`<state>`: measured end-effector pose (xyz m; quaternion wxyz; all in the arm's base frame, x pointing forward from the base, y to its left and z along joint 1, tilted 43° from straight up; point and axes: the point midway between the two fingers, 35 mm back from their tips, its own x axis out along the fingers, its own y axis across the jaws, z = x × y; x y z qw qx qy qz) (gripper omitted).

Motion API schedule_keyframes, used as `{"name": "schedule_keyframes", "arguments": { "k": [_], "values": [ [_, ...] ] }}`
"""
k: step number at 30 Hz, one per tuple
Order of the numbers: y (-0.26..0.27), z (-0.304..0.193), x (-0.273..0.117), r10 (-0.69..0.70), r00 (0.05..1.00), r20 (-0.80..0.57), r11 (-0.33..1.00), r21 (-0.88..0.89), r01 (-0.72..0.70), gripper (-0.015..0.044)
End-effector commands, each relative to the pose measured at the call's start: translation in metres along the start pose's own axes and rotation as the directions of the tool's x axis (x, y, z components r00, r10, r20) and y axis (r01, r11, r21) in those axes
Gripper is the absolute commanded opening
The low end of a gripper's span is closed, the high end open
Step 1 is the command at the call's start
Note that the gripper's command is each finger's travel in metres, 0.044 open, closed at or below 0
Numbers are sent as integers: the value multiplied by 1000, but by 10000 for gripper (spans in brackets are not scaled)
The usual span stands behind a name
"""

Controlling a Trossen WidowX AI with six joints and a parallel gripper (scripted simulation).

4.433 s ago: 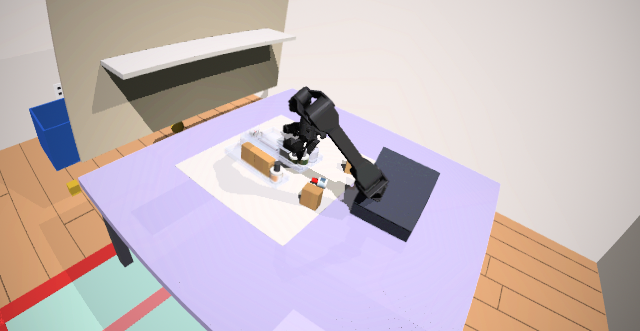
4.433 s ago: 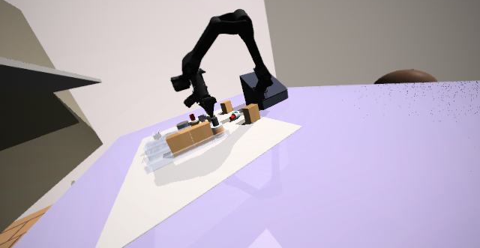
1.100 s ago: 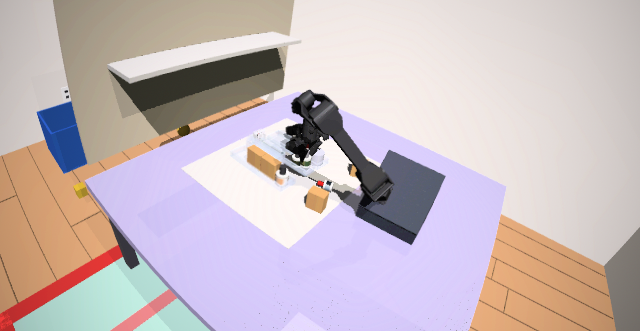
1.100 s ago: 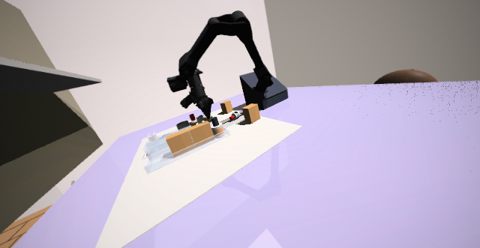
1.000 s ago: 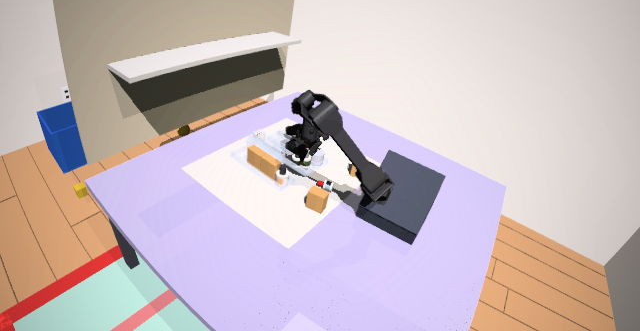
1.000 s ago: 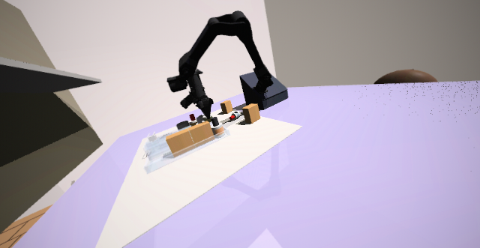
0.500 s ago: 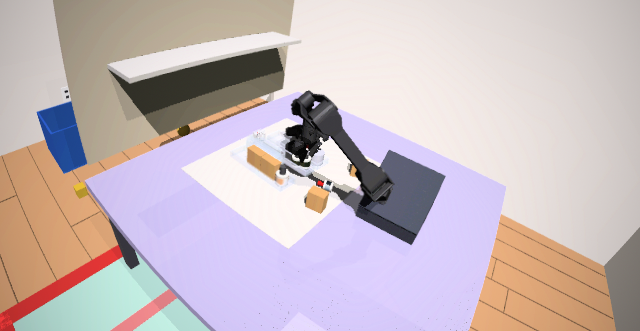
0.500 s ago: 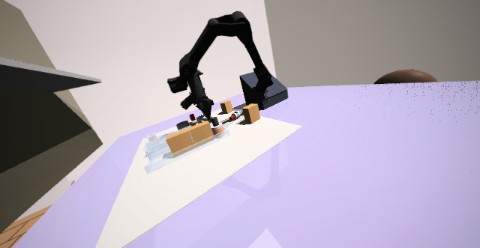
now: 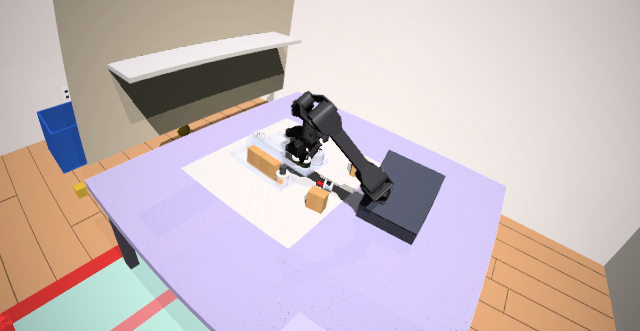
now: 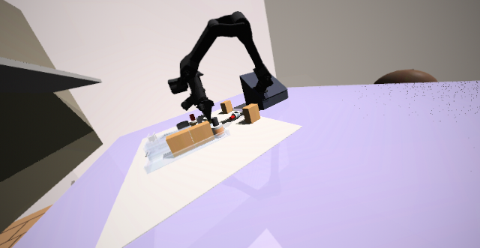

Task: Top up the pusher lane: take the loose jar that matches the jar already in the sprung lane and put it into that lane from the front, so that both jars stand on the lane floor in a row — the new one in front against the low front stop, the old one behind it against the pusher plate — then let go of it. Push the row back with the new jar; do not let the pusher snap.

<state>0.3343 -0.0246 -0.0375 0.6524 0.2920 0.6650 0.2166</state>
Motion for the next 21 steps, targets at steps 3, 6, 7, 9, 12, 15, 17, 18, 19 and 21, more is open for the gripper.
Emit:
{"name": "schedule_keyframes", "arguments": {
  "k": [3,6,7,9,12,15,17,18,19,21],
  "values": [
    [2,4,2,6,1000,15,1000,-11,-6,0],
    [2,4,3,6,1000,15,1000,-11,-6,0],
    [2,4,3,6,1000,15,1000,-11,-6,0],
    [2,4,4,6,1000,15,1000,-11,-6,0],
    [2,4,4,6,1000,15,1000,-11,-6,0],
    [2,4,5,6,1000,15,1000,-11,-6,0],
    [2,3,6,6,1000,15,1000,-11,-6,0],
    [2,3,6,6,1000,15,1000,-11,-6,0],
    [2,3,6,6,1000,15,1000,-11,-6,0],
    [2,3,7,7,1000,15,1000,-11,-6,0]
  ]
}}
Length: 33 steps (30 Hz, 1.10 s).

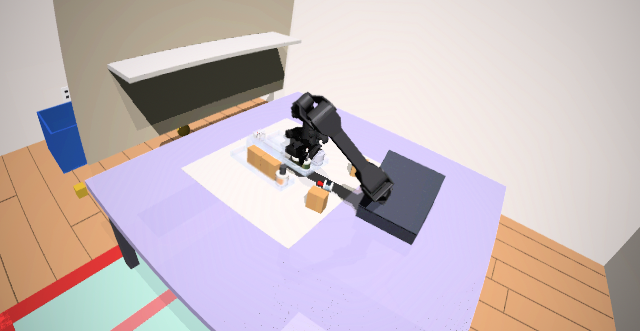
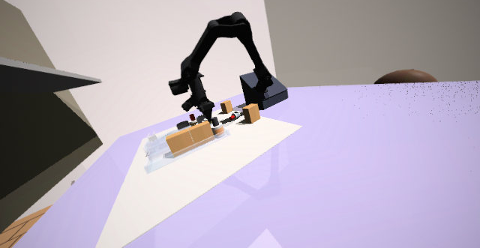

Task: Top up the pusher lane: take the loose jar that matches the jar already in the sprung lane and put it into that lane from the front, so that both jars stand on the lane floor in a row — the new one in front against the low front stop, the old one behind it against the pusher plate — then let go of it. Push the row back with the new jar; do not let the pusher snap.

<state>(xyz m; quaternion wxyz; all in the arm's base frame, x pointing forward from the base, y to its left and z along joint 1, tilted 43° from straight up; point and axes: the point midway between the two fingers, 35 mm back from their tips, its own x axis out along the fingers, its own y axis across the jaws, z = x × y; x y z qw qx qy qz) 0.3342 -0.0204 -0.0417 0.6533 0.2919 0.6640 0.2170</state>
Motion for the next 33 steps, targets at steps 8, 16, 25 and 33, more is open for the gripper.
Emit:
{"name": "schedule_keyframes", "arguments": {
  "k": [8,16,25,33],
  "values": [
    [2,3,3,6,1000,13,1000,-9,-6,0],
    [2,3,6,6,1000,13,1000,-9,-6,0],
    [2,2,8,7,1000,13,1000,-9,-6,0],
    [2,1,8,7,1000,13,1000,-9,-6,0]
  ]
}}
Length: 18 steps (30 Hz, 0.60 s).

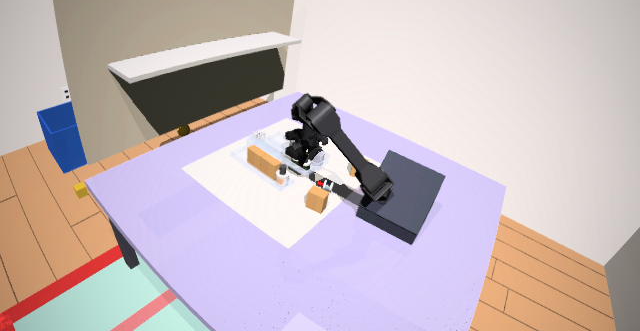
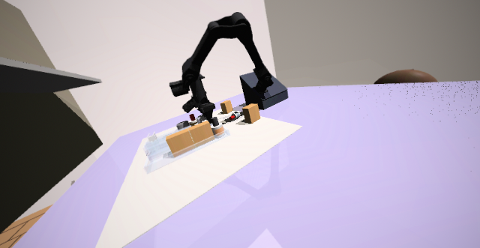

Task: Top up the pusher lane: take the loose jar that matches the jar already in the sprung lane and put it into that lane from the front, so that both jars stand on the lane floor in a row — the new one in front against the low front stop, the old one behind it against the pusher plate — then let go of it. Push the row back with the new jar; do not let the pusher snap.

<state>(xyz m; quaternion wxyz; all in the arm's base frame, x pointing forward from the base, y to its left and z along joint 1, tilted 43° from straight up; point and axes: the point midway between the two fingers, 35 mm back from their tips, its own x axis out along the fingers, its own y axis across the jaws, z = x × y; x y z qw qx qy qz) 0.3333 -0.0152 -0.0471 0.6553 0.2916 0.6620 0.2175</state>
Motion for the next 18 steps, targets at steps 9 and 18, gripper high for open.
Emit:
{"name": "schedule_keyframes", "arguments": {
  "k": [9,18],
  "values": [
    [2,0,0,6,1000,8,1000,-6,-6,0],
    [2,-1,1,6,1000,8,1000,-6,-6,0]
  ]
}}
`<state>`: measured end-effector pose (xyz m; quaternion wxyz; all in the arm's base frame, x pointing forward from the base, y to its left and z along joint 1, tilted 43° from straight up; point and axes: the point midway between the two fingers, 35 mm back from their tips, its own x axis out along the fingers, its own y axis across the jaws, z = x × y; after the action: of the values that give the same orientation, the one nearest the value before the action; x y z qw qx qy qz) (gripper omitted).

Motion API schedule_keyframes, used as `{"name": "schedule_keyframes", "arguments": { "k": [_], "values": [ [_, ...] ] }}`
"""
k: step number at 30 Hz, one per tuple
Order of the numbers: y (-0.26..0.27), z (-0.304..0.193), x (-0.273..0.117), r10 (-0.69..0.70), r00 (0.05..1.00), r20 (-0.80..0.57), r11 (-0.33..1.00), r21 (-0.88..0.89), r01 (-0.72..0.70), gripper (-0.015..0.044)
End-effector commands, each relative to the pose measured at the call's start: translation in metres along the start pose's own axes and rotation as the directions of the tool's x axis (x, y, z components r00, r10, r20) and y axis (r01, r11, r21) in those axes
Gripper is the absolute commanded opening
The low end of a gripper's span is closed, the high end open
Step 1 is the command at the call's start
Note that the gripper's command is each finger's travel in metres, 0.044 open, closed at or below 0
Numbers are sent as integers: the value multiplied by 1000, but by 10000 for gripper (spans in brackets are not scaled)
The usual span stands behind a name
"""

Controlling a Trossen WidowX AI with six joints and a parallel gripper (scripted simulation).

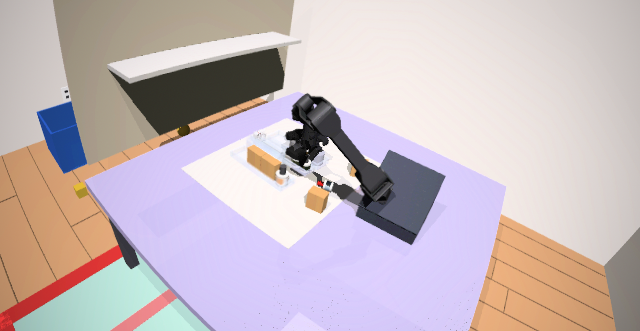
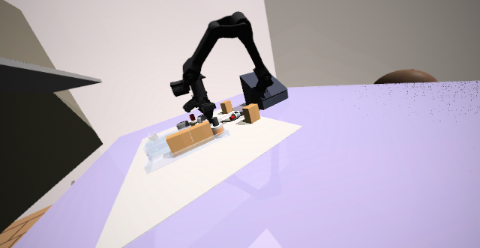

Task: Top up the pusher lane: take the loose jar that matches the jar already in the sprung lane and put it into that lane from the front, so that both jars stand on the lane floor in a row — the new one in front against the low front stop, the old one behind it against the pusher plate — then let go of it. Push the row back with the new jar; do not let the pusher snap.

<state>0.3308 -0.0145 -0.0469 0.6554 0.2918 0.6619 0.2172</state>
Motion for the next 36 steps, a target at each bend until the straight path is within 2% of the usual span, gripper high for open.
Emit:
{"name": "schedule_keyframes", "arguments": {
  "k": [1,36],
  "values": [
    [1,1,0,6,1000,7,1000,-6,-6,0],
    [0,-6,0,6,1000,7,1000,-6,-6,0]
  ]
}}
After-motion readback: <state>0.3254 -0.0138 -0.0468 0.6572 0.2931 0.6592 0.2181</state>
